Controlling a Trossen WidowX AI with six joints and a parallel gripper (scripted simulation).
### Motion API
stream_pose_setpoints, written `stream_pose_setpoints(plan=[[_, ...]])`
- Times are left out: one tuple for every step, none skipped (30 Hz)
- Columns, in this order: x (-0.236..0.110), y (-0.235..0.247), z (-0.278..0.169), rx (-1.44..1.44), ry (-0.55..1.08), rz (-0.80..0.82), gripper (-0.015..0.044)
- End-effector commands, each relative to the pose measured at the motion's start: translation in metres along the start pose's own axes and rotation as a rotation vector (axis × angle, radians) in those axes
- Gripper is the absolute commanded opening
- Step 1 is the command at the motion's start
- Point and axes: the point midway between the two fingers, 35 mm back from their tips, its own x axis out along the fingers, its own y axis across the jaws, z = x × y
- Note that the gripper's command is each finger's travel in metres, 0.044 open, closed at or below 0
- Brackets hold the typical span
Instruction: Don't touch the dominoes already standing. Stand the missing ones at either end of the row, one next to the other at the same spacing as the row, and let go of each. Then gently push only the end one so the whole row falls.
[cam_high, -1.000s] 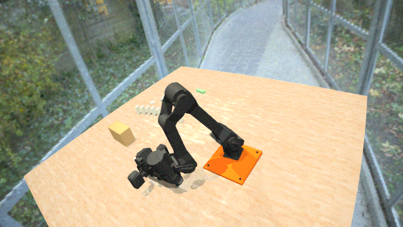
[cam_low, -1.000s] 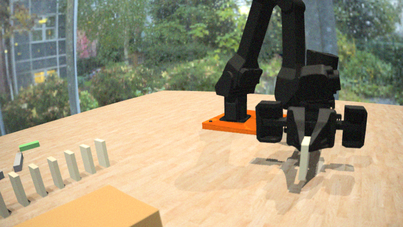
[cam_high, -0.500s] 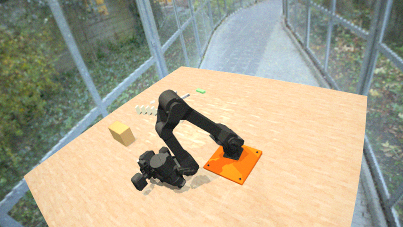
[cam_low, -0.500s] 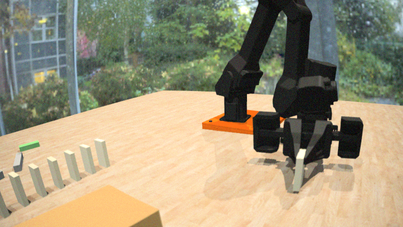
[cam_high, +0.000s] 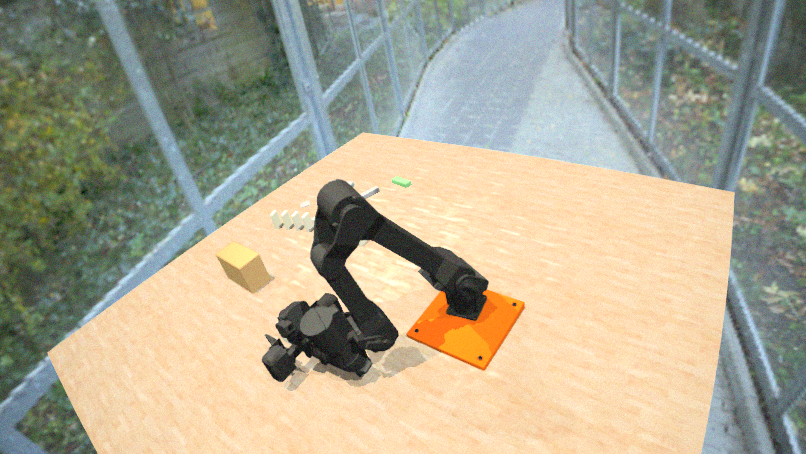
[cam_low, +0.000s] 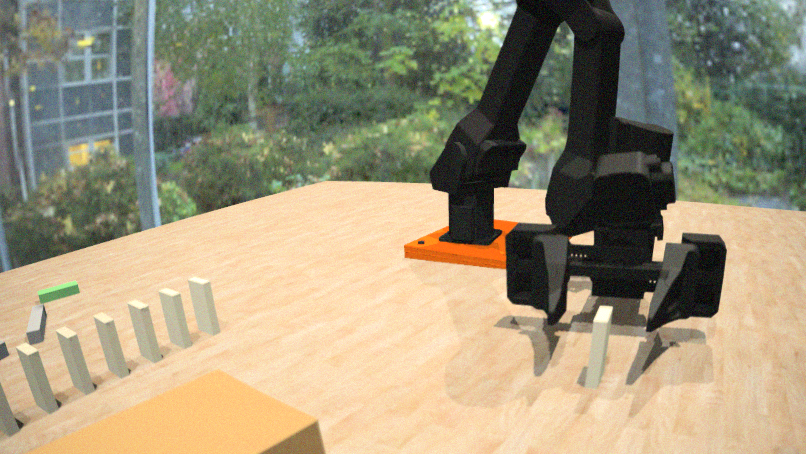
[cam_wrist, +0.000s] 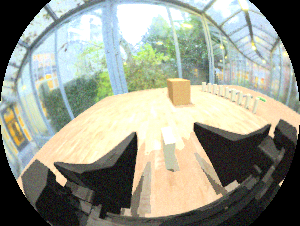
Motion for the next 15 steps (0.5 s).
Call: stream_pose_setpoints(plan=[[0.0,0.0,0.0,-0.004,0.001,0.002,0.0421],[0.0,0.0,0.001,-0.004,0.001,0.002,0.044],[0.0,0.0,0.004,-0.004,0.001,0.002,0.044],[-0.001,0.001,0.01,-0.003,0.001,0.002,0.044],[-0.001,0.002,0.017,-0.002,0.0,0.002,0.044],[-0.001,0.002,0.025,-0.001,0.0,0.001,0.044],[-0.002,0.002,0.033,-0.001,0.0,0.001,0.044],[-0.003,0.002,0.04,0.0,0.0,0.001,0.044],[-0.003,0.001,0.046,0.0,0.0,0.0,0.044],[-0.004,0.001,0.049,0.001,-0.001,0.0,0.044],[-0.004,0.001,0.05,0.001,-0.001,0.0,0.044],[-0.004,0.002,0.05,0.003,0.001,0.002,0.044],[-0.003,0.004,0.051,0.008,0.004,0.007,0.044],[-0.001,0.008,0.051,0.018,0.009,0.017,0.044],[0.001,0.014,0.052,0.031,0.017,0.029,0.044]])
